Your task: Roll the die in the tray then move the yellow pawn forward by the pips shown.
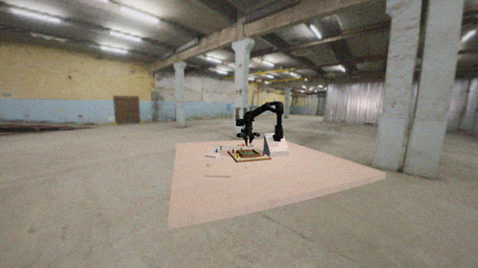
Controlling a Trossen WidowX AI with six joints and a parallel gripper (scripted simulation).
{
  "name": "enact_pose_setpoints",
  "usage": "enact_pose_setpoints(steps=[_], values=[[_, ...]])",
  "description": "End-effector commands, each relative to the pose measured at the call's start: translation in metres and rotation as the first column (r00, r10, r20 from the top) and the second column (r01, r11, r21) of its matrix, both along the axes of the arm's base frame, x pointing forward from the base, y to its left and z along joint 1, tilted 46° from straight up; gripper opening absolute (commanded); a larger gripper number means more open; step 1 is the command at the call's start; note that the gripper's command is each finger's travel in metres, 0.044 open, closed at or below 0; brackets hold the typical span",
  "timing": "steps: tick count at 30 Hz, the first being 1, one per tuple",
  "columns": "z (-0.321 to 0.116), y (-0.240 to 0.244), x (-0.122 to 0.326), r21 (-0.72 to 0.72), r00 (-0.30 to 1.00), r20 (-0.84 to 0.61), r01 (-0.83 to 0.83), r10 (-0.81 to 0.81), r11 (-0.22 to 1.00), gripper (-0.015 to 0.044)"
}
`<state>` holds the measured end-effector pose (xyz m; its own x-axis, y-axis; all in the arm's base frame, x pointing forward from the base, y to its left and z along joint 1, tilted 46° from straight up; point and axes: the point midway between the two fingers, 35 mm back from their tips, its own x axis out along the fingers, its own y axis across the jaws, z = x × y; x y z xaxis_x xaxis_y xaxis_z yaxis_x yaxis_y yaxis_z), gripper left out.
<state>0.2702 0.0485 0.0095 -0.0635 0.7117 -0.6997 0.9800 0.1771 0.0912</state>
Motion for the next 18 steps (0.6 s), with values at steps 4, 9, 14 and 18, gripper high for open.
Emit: enact_pose_setpoints(steps=[4,9,14,18], values=[[-0.001,0.003,-0.004,-0.046,1.000,-0.025,0.009,-0.010,0.999,0.0000],[-0.007,0.005,-0.009,-0.209,0.999,-0.046,-0.023,0.014,0.978,0.0000],[-0.012,0.006,-0.013,-0.367,0.999,-0.044,-0.033,0.018,0.930,0.0000],[-0.014,0.007,-0.014,-0.485,1.000,-0.023,-0.020,0.010,0.875,0.0000]])
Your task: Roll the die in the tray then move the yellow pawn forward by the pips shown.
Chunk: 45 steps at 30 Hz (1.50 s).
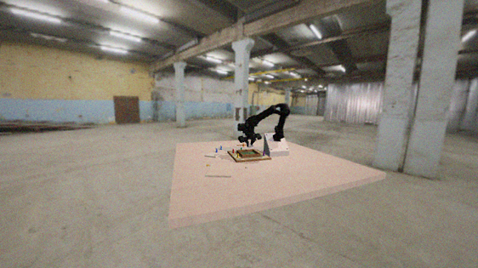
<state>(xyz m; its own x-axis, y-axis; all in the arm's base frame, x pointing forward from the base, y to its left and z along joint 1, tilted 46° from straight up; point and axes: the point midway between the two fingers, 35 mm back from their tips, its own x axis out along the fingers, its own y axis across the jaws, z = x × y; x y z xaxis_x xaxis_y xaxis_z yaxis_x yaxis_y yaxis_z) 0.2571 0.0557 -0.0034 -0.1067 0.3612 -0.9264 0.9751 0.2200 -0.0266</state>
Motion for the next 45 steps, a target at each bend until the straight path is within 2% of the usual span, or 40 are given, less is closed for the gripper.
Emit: enact_pose_setpoints(steps=[1,12,14,20,41,45], values=[[-0.001,-0.001,-0.001,-0.115,1.000,0.026,0.013,-0.010,0.993,0.0000],[-0.001,0.001,-0.001,-0.385,0.982,0.186,0.107,-0.037,0.916,0.0000],[0.002,0.000,0.000,-0.389,0.981,0.190,0.110,-0.037,0.915,0.0000],[0.051,-0.006,0.011,-0.389,0.981,0.191,0.110,-0.037,0.915,0.0000],[0.048,-0.005,0.008,-0.384,0.981,0.189,0.113,-0.042,0.916,0.0000],[0.048,-0.005,0.008,-0.384,0.981,0.189,0.113,-0.042,0.916,0.0105]])
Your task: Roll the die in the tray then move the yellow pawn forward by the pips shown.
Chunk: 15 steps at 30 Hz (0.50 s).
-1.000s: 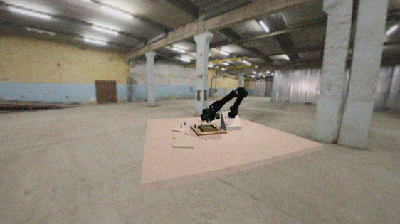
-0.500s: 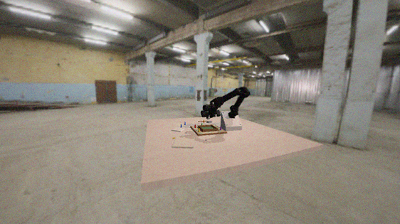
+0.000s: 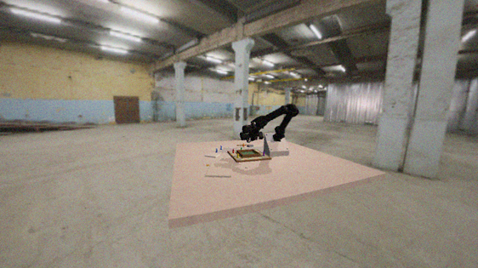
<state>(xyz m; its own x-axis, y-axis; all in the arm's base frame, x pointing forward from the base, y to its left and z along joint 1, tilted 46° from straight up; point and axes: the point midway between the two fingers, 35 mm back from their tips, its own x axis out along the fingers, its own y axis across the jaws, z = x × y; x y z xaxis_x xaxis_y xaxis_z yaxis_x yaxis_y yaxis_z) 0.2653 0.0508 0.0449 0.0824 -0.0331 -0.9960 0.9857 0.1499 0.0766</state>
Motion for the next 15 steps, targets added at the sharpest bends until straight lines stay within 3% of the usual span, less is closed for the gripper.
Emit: enact_pose_setpoints(steps=[1,12,15], values=[[0.000,0.000,0.000,0.000,1.000,0.000,0.000,0.000,1.000,0.0131],[0.028,-0.029,0.003,-0.008,1.000,0.001,-0.004,0.004,1.000,0.0420],[0.011,-0.024,0.000,0.133,0.996,-0.077,-0.035,0.045,0.991,0.0440]])
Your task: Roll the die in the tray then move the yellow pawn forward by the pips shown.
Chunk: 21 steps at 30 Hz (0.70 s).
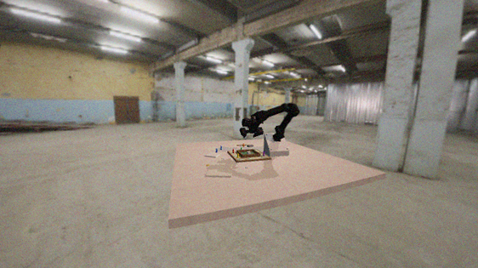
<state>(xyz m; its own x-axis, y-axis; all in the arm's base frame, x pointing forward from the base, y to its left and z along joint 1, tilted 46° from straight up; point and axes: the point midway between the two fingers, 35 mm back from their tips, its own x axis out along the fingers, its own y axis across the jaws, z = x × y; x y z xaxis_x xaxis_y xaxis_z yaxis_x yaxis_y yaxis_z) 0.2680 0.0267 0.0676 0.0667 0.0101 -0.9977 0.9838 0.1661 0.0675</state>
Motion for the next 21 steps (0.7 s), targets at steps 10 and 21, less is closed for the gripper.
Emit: enact_pose_setpoints(steps=[10,21], values=[[-0.046,0.012,0.001,0.709,0.992,-0.090,0.002,0.087,0.706,0.0440],[-0.031,0.044,0.051,0.465,0.641,0.431,-0.761,0.635,0.452,0.0204]])
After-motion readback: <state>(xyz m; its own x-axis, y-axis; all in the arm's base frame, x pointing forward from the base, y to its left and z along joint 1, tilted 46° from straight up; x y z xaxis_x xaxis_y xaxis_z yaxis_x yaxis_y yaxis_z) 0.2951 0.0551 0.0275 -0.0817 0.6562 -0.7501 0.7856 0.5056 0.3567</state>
